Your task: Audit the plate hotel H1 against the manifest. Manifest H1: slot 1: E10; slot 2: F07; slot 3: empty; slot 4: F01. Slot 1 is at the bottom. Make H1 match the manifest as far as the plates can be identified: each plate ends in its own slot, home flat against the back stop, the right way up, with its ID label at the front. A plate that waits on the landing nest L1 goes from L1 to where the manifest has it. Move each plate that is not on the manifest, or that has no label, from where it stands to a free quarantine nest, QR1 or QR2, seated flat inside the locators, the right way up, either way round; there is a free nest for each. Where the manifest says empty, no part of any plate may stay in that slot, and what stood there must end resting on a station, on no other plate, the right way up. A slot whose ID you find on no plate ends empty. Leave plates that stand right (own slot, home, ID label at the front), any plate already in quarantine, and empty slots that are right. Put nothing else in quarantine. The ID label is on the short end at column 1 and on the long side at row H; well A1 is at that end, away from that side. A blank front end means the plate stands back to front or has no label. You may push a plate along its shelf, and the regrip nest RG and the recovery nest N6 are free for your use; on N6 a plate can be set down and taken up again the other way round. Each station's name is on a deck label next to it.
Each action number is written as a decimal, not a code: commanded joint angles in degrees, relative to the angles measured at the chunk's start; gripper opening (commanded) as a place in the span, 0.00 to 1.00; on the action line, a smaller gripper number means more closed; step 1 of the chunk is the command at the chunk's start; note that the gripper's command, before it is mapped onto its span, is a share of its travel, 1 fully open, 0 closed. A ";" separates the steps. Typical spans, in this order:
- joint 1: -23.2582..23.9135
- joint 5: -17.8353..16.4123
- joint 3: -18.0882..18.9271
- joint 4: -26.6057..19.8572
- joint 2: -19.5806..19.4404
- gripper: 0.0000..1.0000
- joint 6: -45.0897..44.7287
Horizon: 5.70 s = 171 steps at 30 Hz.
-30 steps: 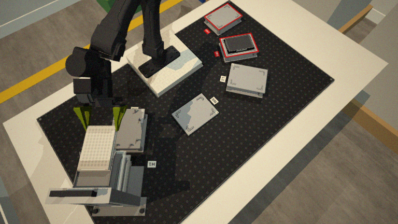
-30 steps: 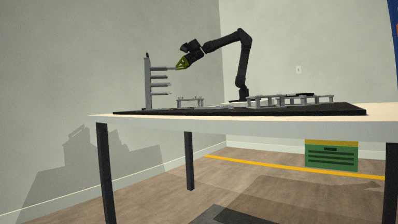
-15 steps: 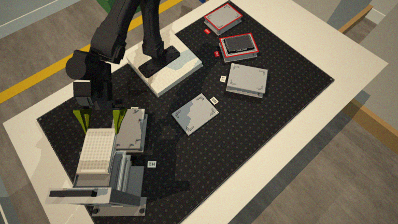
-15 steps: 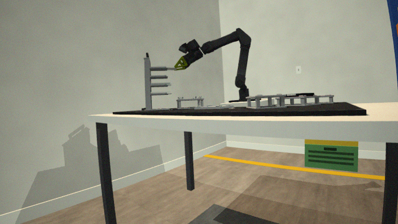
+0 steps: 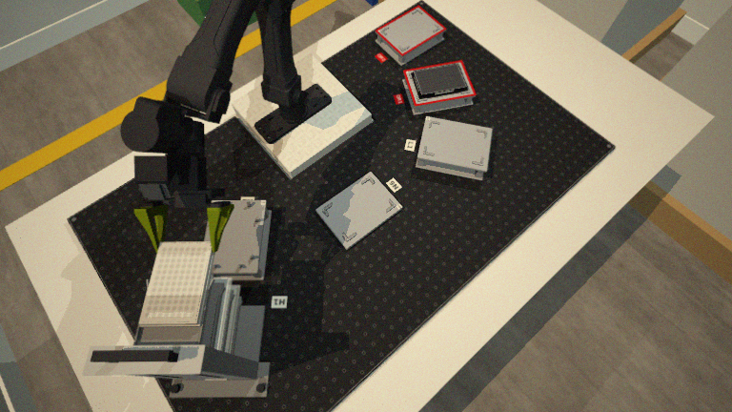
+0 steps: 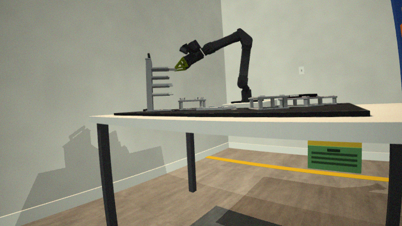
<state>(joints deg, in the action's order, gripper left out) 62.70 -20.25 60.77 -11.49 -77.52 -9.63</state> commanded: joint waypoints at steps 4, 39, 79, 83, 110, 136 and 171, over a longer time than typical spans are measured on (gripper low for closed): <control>-0.15 0.40 0.42 -0.25 -0.13 0.86 0.06; -0.16 0.41 0.19 0.00 -0.16 1.00 0.07; 3.80 -3.05 -3.96 -5.69 8.85 1.00 -2.02; 4.33 -3.51 -4.60 -6.19 9.87 1.00 -2.31; 9.41 -7.89 -8.84 -11.20 17.80 1.00 -5.18; 9.36 -7.85 -9.78 -10.30 17.86 0.00 -5.15; 6.89 -5.72 -7.91 -7.90 14.27 0.00 -3.73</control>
<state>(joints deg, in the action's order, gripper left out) 69.73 -26.15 52.38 -19.57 -63.29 -13.50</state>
